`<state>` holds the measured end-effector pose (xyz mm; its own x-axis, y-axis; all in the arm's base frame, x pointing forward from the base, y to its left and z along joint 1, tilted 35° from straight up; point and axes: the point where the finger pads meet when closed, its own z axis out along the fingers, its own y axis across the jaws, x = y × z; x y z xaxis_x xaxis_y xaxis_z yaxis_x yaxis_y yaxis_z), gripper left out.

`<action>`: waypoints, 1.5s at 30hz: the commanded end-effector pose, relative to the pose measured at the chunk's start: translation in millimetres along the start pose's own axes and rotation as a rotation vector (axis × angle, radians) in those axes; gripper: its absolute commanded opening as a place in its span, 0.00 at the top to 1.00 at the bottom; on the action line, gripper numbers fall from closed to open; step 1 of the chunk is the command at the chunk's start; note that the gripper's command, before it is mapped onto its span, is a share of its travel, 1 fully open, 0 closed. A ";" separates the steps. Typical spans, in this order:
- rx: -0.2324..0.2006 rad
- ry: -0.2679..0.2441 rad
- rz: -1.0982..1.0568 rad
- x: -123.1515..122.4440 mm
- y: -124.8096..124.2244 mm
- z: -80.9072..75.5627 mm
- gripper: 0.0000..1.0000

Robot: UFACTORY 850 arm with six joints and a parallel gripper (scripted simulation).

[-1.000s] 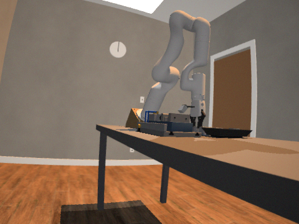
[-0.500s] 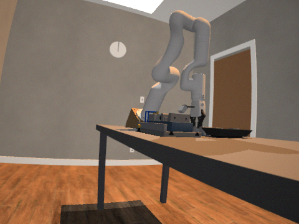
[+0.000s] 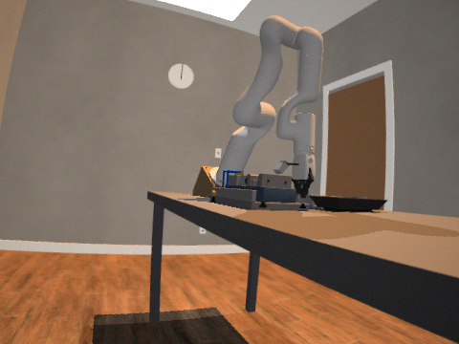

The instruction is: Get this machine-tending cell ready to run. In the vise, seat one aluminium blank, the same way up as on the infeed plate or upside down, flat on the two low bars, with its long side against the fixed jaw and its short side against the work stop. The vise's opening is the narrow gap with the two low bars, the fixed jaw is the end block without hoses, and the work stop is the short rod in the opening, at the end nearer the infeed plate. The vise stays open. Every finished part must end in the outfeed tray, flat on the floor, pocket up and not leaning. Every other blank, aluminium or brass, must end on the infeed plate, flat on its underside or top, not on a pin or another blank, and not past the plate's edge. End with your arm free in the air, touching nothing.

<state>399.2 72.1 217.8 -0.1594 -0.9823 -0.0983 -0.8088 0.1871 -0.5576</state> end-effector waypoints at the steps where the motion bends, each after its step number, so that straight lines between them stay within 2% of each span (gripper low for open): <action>1: 0.001 0.000 0.000 -0.2 -0.3 -0.1 1.00; 45: 0.001 0.000 0.000 -0.1 -0.3 -4.2 1.00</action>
<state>397.7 72.1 219.5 -0.1591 -0.9823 -0.0986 -0.8089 0.1870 -0.5574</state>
